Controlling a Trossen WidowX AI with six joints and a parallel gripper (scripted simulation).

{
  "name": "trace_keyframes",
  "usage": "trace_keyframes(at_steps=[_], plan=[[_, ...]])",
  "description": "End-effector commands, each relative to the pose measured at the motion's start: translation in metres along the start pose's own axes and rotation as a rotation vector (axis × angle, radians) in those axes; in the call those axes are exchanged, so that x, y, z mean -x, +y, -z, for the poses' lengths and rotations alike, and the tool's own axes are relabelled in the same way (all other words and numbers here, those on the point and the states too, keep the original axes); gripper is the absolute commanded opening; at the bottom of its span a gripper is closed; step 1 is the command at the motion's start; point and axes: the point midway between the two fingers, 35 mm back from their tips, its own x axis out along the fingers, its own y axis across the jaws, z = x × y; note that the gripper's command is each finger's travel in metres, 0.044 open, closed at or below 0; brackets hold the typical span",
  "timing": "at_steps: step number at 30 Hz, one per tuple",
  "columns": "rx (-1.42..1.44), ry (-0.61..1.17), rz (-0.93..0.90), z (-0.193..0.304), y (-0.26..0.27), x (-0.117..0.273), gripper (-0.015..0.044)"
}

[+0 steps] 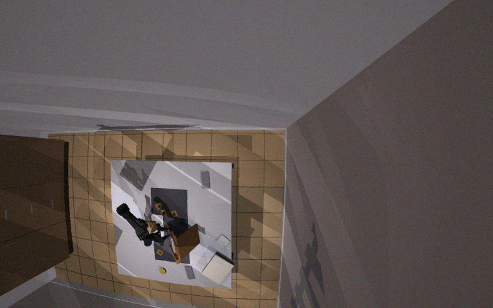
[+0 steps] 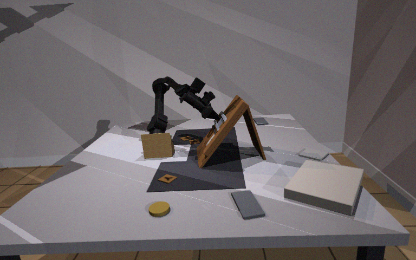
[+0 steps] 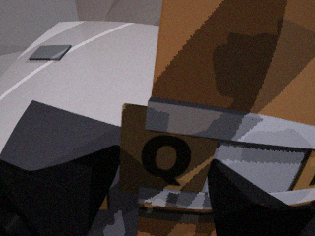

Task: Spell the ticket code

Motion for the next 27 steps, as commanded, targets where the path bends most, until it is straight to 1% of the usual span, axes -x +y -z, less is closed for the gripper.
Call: trace_keyframes(at_steps=[1,27], plan=[[0.006,0.000,-0.006,0.000,-0.001,0.000,0.0000],[0.007,0.000,-0.006,0.000,-0.013,0.000,0.0000]])
